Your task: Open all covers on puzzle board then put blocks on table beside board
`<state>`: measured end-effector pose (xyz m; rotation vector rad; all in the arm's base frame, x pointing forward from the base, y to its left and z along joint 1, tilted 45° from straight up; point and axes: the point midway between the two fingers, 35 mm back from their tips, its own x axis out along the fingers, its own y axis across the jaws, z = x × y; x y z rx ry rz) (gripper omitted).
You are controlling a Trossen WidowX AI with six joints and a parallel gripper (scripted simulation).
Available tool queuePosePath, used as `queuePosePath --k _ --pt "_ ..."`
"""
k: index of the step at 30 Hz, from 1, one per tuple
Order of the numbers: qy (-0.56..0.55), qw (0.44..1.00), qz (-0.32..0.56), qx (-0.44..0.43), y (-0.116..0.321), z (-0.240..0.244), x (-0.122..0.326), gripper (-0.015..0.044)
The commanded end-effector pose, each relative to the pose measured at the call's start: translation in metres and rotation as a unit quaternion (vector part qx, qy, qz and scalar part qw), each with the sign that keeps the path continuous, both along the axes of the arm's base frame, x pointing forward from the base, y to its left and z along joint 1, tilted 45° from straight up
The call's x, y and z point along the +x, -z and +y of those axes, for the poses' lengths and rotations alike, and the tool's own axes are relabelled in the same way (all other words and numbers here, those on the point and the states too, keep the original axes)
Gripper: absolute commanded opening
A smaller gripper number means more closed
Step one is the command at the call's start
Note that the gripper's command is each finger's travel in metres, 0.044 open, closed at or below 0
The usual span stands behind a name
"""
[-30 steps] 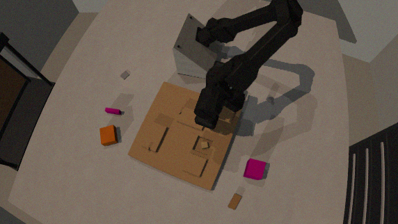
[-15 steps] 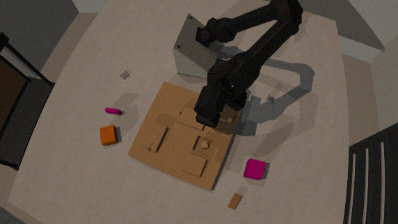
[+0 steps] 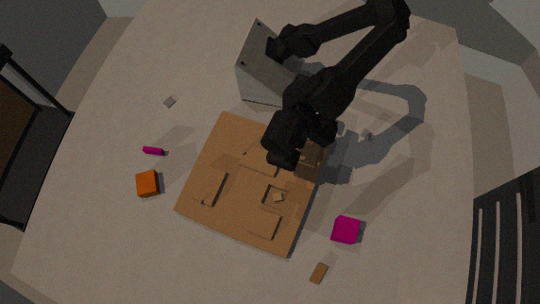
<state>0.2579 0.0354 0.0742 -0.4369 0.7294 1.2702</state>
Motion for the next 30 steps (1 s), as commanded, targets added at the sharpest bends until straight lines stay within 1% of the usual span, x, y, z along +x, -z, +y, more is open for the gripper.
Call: queuePosePath --k 1,11,13,30 --pt "-0.001 1.000 -0.005 -0.001 -0.006 -0.005 0.001 0.0000" --pt "-0.001 1.000 -0.005 -0.001 -0.016 -0.013 -0.001 0.0000" --pt "0.000 1.000 -0.001 0.002 -0.011 -0.010 0.001 0.0000" --pt "-0.001 1.000 -0.007 -0.001 0.009 -0.065 0.076 0.0000"
